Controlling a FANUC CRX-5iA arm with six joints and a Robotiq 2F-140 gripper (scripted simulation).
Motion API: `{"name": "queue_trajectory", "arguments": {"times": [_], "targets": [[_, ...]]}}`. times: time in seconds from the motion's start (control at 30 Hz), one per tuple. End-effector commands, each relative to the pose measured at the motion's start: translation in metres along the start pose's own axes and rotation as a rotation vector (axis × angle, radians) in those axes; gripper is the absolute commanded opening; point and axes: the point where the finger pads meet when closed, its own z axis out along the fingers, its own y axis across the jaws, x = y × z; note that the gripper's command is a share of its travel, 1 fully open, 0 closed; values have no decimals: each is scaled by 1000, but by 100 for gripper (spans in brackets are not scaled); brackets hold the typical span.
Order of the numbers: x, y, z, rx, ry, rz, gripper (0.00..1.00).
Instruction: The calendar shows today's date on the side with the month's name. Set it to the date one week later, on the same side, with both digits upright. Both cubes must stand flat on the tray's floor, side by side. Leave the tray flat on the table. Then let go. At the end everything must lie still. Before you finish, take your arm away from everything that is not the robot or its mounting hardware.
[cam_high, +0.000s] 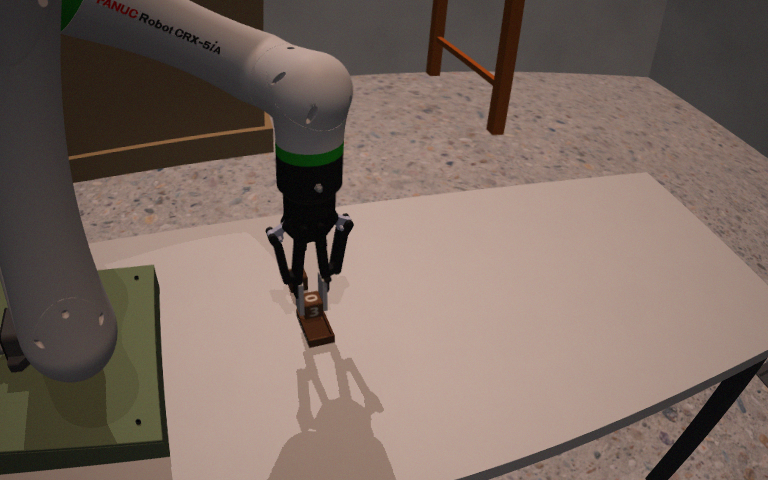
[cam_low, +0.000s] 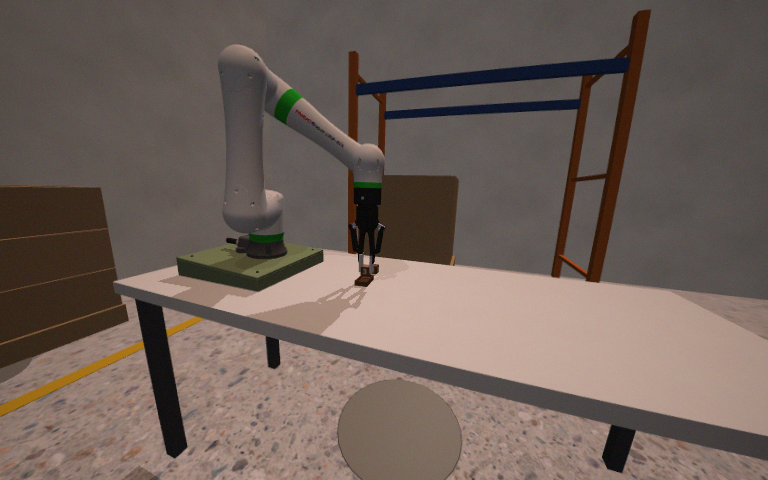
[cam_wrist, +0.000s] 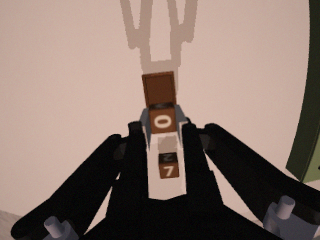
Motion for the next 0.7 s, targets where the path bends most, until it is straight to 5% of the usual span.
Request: {"name": "queue_trajectory", "arguments": {"times": [0.0,0.67], "targets": [[0,0,1,0,0,0,17],[0,0,3,0,0,0,17]]}}
